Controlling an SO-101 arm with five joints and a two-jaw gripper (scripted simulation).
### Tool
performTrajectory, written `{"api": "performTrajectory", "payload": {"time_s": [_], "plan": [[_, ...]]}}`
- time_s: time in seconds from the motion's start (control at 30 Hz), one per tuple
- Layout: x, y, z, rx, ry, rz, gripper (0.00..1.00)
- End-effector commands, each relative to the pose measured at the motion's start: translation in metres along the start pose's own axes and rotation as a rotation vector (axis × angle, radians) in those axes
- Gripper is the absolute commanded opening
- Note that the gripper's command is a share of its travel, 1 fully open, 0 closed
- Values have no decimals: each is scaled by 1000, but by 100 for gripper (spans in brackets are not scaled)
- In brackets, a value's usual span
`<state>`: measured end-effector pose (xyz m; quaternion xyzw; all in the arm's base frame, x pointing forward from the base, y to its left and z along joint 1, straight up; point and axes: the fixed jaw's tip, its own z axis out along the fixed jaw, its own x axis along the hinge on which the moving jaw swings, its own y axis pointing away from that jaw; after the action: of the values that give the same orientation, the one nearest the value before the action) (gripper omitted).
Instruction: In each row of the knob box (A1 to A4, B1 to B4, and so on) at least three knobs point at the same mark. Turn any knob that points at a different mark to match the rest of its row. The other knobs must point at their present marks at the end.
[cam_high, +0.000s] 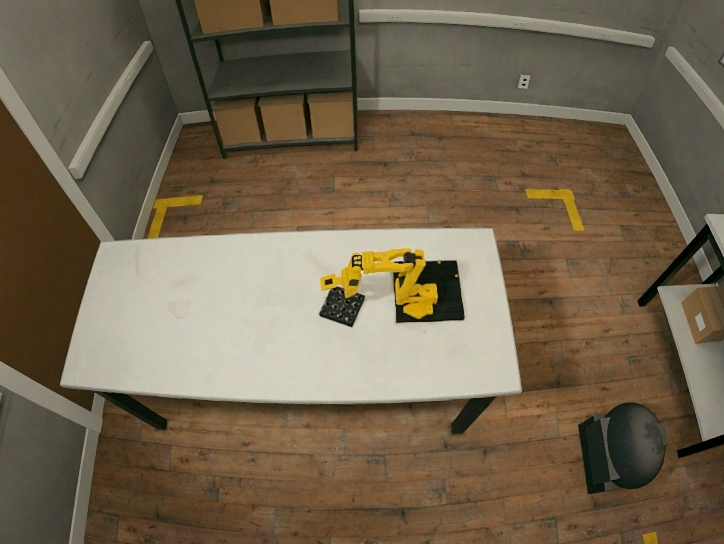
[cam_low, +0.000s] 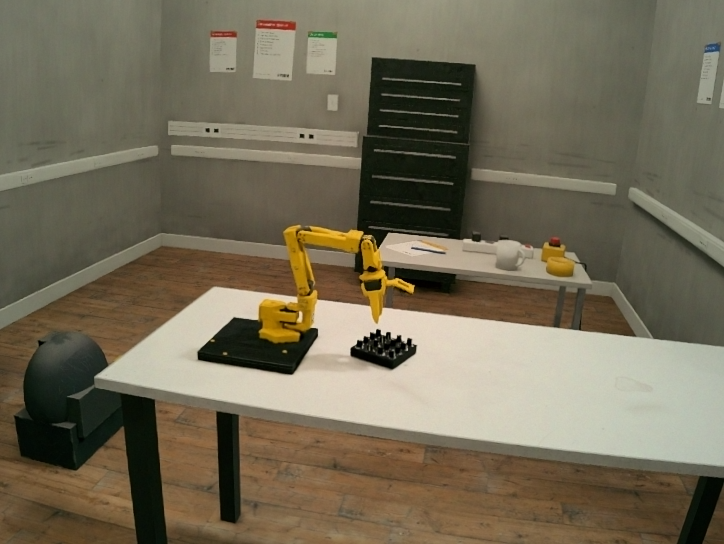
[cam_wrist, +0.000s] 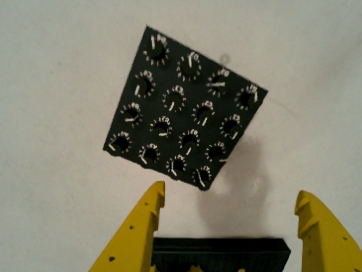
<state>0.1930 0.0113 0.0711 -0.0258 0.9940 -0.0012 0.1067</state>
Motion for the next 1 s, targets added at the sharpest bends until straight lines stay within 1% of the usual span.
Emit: {"api": "performTrajectory", "payload": {"time_s": [0.0, 0.13, 0.23, 0.47, 0.6, 0.73, 0.9, 0.97], "plan": [[16, 1, 11, -5, 119, 0, 40], [25, 1, 16, -7, 185, 0, 40], [27, 1, 17, -8, 207, 0, 40], [28, 1, 17, -8, 210, 0, 40], [28, 1, 17, -9, 210, -7, 38], [28, -1, 17, -11, 210, -26, 34], [29, -3, 17, -14, 210, -61, 25], [29, -3, 17, -14, 210, -61, 25]]}}
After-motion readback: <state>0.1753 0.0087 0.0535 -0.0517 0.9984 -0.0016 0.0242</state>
